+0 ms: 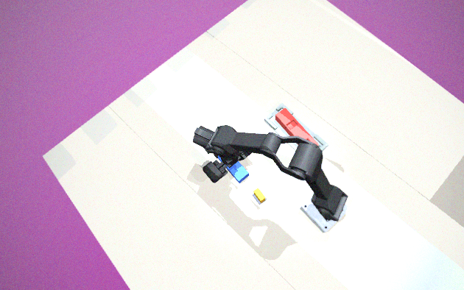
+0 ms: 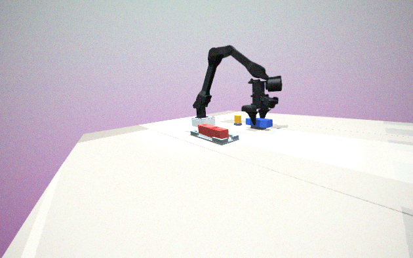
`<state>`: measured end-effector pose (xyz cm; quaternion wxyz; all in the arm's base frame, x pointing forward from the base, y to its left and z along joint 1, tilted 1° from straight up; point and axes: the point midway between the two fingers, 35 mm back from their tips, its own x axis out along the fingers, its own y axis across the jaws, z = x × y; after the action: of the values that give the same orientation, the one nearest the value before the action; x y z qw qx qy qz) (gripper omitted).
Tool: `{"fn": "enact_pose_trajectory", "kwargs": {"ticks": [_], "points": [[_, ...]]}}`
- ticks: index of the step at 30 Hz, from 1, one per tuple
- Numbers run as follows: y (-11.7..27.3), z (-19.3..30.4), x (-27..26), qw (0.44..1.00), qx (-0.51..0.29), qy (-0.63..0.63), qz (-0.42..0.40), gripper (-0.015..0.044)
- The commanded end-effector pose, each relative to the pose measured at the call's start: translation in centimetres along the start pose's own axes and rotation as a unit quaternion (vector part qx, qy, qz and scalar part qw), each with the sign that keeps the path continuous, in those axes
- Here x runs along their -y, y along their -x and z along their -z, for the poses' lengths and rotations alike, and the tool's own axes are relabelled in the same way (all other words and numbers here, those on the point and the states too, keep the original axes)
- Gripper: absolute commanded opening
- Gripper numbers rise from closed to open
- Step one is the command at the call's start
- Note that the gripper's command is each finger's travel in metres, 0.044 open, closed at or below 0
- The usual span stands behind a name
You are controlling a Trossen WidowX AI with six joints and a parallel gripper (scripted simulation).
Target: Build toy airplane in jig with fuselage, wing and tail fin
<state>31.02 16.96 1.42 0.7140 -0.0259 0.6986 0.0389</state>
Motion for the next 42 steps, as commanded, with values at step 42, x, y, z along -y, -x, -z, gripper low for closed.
{"fn": "enact_pose_trajectory", "kwargs": {"ticks": [42], "points": [[10.3,-0.4,-0.2,1.0,0.0,-0.003,-0.001,0.0]]}}
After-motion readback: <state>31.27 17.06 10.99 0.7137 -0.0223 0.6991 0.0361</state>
